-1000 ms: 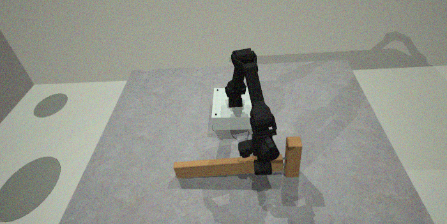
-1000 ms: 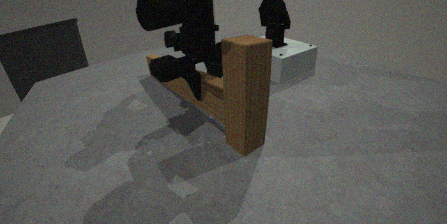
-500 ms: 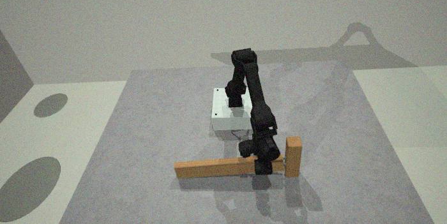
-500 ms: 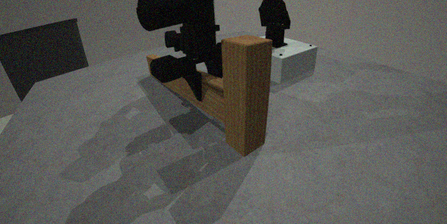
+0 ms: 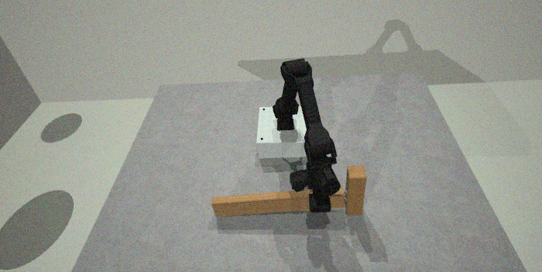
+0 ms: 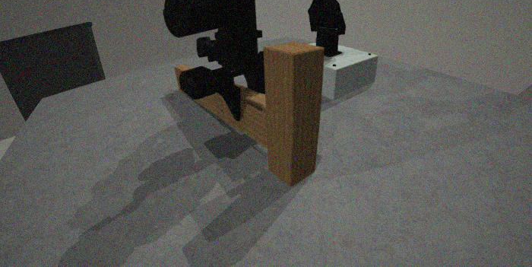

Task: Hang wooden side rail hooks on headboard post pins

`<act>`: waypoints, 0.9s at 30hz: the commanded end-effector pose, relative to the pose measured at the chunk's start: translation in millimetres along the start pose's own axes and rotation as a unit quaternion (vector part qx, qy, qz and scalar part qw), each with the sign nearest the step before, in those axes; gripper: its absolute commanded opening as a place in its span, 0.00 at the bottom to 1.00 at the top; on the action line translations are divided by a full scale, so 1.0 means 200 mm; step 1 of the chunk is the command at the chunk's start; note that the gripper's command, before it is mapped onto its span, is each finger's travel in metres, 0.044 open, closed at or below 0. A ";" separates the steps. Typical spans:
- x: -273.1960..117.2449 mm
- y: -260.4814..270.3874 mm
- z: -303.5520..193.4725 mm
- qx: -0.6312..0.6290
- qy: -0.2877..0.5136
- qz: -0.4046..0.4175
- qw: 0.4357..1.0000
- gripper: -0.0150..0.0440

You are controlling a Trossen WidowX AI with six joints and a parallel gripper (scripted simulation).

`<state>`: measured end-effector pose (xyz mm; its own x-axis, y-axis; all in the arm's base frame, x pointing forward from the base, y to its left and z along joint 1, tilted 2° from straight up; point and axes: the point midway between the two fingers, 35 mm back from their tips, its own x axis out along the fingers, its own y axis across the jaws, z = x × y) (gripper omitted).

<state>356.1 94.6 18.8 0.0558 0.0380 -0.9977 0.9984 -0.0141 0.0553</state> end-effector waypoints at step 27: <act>-0.01 0.01 -0.02 0.002 0.001 0.002 1.000 0.25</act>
<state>356.0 96.5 18.7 0.0553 0.0372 -0.9978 0.9984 -0.0136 0.0548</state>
